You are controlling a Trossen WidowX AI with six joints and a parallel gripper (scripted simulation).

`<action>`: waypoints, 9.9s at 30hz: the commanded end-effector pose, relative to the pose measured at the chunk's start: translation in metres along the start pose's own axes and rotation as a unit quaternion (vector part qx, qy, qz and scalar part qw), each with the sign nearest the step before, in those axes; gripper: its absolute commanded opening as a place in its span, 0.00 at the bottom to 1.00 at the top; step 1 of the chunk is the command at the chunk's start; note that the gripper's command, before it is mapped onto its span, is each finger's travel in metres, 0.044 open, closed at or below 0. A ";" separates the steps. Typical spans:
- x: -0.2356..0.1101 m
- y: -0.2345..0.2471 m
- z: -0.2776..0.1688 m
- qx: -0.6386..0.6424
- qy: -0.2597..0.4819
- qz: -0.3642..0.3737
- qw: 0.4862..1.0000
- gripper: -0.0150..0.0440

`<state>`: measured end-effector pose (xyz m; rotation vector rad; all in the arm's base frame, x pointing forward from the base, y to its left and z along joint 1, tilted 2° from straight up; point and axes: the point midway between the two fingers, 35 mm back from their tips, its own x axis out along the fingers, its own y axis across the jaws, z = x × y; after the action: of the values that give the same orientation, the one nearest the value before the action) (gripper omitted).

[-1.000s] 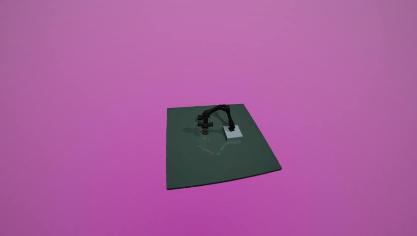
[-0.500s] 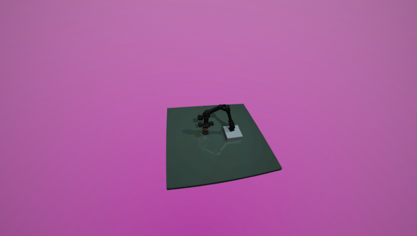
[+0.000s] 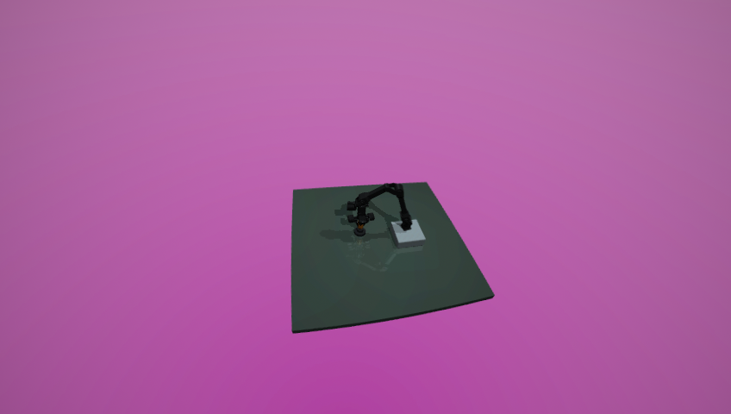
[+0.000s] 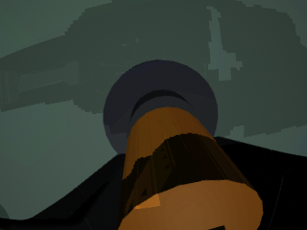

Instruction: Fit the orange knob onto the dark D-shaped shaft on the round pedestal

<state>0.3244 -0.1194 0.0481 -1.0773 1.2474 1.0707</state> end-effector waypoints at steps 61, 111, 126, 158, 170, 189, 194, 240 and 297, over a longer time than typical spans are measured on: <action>-0.004 -0.004 -0.001 -0.301 0.004 -0.003 0.954 0.25; -0.004 -0.003 -0.001 -0.428 0.004 -0.003 0.904 0.25; 0.001 -0.008 -0.001 -0.497 0.004 -0.003 0.868 0.25; -0.001 -0.003 0.000 -0.585 0.004 -0.002 0.811 0.25; -0.004 -0.006 -0.001 -0.420 0.004 -0.003 0.908 0.25; -0.002 -0.005 -0.003 0.228 0.001 -0.005 0.974 0.25; -0.001 -0.004 -0.002 0.394 0.001 -0.005 0.919 0.25; -0.002 -0.006 -0.001 0.745 -0.002 -0.005 0.667 0.25; -0.004 -0.004 0.000 0.881 -0.003 -0.004 0.474 0.25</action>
<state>0.3277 -0.1196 0.0482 0.5894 1.4739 -0.5383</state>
